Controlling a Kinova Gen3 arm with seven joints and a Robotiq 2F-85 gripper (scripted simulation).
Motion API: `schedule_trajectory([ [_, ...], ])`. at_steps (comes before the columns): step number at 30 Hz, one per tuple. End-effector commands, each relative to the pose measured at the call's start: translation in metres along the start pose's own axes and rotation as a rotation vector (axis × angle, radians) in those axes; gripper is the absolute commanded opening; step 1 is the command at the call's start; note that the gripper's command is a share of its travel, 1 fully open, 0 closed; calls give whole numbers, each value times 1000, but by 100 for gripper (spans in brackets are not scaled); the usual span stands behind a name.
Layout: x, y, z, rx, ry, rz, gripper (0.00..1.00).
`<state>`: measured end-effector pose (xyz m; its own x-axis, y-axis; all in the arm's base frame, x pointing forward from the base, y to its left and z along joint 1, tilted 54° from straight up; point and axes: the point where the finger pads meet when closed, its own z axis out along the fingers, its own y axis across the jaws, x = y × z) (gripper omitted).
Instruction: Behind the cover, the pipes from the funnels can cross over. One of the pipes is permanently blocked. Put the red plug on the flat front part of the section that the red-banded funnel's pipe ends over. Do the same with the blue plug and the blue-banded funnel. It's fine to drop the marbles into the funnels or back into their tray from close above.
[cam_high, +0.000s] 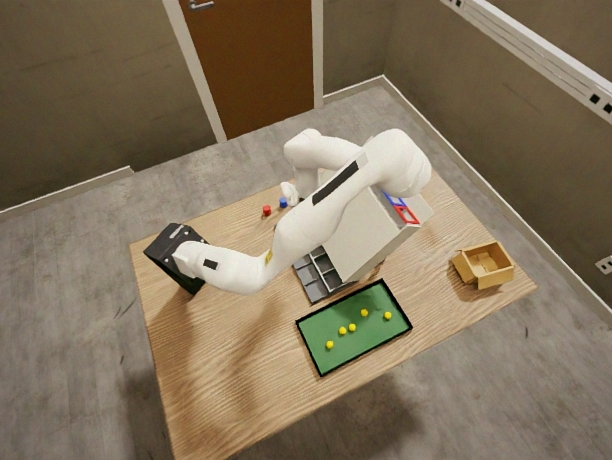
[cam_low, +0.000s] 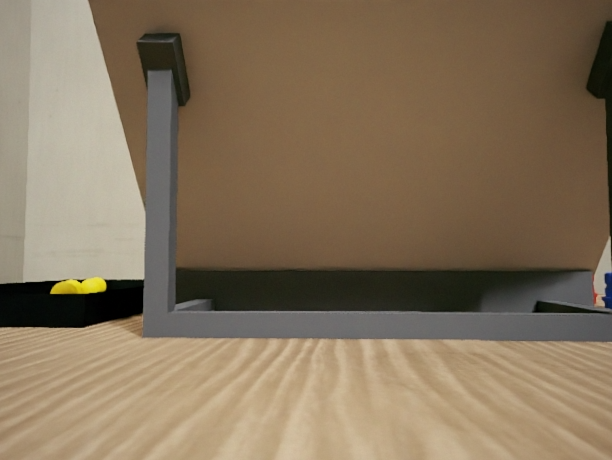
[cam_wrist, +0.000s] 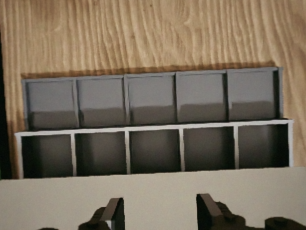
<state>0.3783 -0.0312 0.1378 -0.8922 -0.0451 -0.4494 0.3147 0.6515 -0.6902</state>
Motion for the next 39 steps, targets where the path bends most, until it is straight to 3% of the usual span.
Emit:
schedule_trajectory([
  [1,0,0,0,-1,-1,0,50],
  [32,0,0,0,-1,-1,0,50],
  [33,14,-58,35,-5,22,1,50],
  [36,16,-65,39,-5,22,1,50],
  [39,23,-92,54,-5,22,1,50],
])
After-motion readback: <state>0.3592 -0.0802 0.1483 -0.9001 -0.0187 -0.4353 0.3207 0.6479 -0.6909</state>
